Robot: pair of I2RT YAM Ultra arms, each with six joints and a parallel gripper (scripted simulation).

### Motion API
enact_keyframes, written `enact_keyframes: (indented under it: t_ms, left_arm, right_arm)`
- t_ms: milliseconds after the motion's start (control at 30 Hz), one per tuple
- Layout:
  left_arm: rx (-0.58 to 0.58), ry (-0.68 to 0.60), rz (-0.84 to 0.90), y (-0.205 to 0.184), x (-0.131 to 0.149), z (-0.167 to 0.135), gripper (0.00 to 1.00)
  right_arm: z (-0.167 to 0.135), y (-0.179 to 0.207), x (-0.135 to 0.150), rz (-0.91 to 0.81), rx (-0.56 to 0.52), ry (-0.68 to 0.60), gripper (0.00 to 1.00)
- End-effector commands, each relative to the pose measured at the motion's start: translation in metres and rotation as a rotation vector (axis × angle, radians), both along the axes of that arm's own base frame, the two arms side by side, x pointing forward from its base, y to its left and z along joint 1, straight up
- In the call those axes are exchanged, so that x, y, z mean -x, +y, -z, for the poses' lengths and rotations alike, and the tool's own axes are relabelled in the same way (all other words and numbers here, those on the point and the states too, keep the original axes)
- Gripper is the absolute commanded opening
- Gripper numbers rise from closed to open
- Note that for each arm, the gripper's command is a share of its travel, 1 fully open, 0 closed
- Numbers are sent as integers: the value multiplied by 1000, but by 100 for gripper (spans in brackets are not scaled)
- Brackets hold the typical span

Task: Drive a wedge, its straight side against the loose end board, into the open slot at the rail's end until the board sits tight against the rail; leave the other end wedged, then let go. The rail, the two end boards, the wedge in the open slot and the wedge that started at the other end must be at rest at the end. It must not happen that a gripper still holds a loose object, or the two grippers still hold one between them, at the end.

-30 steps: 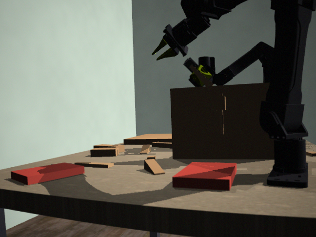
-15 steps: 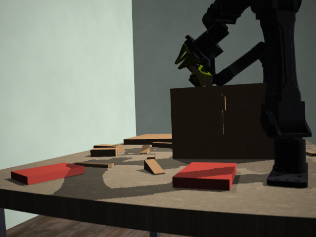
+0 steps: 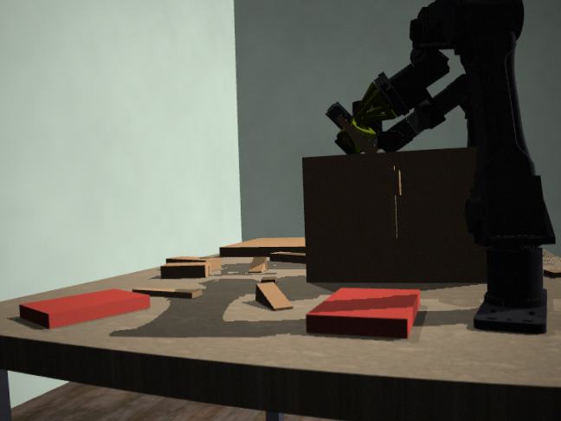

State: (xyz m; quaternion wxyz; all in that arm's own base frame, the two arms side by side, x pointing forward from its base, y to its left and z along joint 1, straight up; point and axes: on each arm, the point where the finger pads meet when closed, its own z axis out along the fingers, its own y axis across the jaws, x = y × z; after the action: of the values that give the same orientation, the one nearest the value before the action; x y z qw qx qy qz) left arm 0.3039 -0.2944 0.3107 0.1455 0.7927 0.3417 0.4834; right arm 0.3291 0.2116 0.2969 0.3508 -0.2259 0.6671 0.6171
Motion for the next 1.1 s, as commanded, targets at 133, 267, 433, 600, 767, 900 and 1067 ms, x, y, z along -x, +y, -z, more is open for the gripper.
enact_keyframes:
  t_ms: [133, 267, 433, 600, 767, 900, 1067]
  left_arm:
    - [-348, -42, 108, -12, 26, -23, 21]
    - [-437, -31, 158, -38, 34, -2, 21]
    - [-588, -38, 219, -59, 45, 15, 21]
    - [-629, -41, 235, -66, 48, 21, 21]
    - [-601, -28, 208, -64, 40, 25, 21]
    - [-608, -22, 240, -71, 52, 31, 21]
    - [-571, -29, 221, -62, 47, 16, 21]
  right_arm:
    - [-24, -1, 1, 2, -4, -71, 2]
    - [-24, -1, 1, 2, -4, -71, 2]
    - [-24, -1, 1, 2, -4, -71, 2]
    - [-24, -1, 1, 2, -4, -71, 2]
    - [-24, -1, 1, 2, -4, -71, 2]
    - [-24, -1, 1, 2, -4, -71, 2]
    - [-24, -1, 1, 2, -4, -71, 2]
